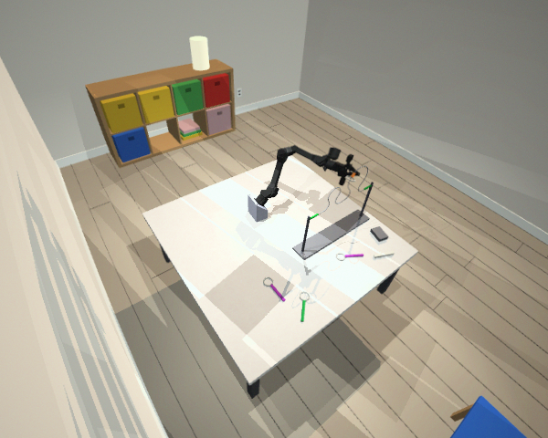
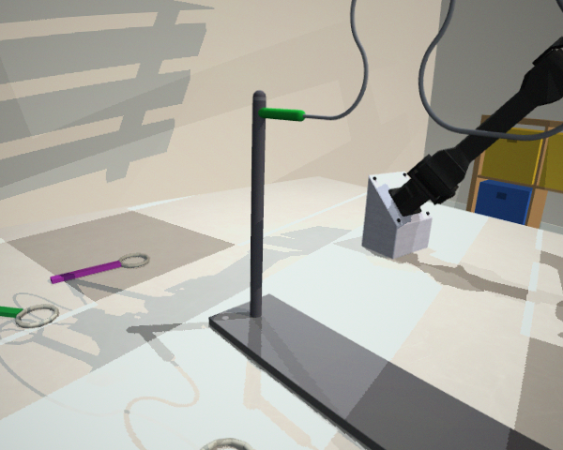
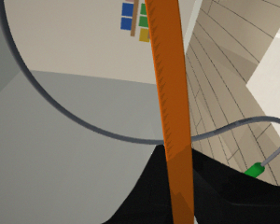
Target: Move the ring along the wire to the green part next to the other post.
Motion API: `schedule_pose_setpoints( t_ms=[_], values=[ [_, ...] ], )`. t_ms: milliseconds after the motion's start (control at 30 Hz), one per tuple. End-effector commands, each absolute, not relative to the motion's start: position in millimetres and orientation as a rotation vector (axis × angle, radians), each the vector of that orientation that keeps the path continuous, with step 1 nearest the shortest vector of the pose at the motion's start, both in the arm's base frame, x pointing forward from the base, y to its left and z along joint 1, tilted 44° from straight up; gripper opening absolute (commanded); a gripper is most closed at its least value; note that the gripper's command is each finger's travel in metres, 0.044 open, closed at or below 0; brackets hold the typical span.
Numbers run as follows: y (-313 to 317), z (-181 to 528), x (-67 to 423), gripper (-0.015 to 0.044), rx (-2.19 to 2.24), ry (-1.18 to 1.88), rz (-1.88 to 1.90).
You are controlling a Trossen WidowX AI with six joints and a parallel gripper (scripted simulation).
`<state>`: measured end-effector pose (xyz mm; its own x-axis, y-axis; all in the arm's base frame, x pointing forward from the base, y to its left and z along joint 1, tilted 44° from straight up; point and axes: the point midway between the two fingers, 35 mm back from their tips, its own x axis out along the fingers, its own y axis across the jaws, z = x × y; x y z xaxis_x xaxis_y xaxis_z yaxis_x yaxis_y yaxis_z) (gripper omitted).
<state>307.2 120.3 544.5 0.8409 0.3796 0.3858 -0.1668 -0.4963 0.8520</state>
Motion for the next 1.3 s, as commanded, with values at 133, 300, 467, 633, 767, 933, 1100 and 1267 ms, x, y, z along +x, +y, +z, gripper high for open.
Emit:
schedule_pose_setpoints(
  t_ms=[133,300,467,633,767,933,1100,1267],
  values=[
    [114,541,301,-0.0150,2.061,0.187,0.748],
    [112,543,300,-0.0150,2.131,0.179,0.775],
    [111,544,300,-0.0150,2.192,0.166,0.789],
    [110,546,300,-0.0150,2.252,0.153,0.803],
    [109,547,299,-0.0150,2.301,0.141,0.814],
    [107,548,299,-0.0150,2.362,0.127,0.827],
    [106,550,299,-0.0150,2.422,0.112,0.841],
    [104,551,299,-0.0150,2.483,0.096,0.854]
  ],
)
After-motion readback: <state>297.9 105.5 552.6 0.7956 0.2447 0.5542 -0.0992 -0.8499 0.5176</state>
